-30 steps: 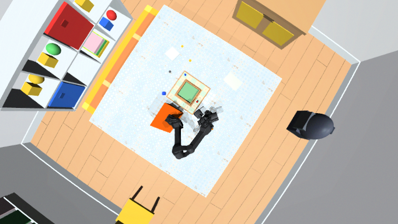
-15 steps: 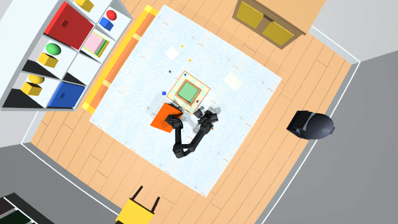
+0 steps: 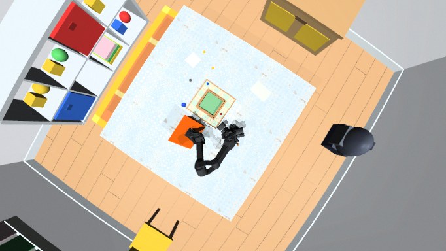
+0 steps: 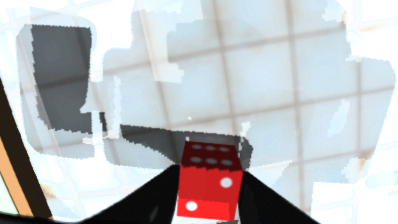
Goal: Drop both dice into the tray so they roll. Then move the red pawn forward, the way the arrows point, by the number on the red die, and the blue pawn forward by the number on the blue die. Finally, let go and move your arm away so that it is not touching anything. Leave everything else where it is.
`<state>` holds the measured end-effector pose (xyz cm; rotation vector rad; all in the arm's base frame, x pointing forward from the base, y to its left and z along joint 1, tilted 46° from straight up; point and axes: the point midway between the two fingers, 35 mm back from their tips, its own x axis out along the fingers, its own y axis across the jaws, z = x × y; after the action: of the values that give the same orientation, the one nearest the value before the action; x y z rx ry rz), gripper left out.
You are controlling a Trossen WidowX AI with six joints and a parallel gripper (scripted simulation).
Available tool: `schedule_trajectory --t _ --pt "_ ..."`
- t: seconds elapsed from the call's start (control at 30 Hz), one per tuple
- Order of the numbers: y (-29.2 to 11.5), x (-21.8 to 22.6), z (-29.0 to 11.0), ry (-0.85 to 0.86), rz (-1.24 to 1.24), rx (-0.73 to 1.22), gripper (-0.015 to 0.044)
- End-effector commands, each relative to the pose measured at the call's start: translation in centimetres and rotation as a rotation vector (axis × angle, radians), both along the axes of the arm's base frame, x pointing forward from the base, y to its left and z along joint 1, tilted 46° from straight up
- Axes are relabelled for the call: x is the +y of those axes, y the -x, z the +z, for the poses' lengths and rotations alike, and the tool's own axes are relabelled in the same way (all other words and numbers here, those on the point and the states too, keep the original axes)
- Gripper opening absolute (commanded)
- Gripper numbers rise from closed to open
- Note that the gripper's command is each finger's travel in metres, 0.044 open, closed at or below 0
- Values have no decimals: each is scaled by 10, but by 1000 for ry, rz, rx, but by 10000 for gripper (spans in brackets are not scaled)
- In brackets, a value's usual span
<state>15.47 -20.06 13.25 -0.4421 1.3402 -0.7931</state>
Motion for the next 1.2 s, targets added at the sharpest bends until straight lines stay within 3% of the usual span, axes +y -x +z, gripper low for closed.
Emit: schedule_trajectory --t 0.0,0.1,0.17,1.17 --pt "-1 0 -1 -2 5 1 71" --pt "-1 0 -1 -2 5 1 51" --pt "-1 0 0 -3 5 1 0" --pt "4 83 88 -10 5 4 0"
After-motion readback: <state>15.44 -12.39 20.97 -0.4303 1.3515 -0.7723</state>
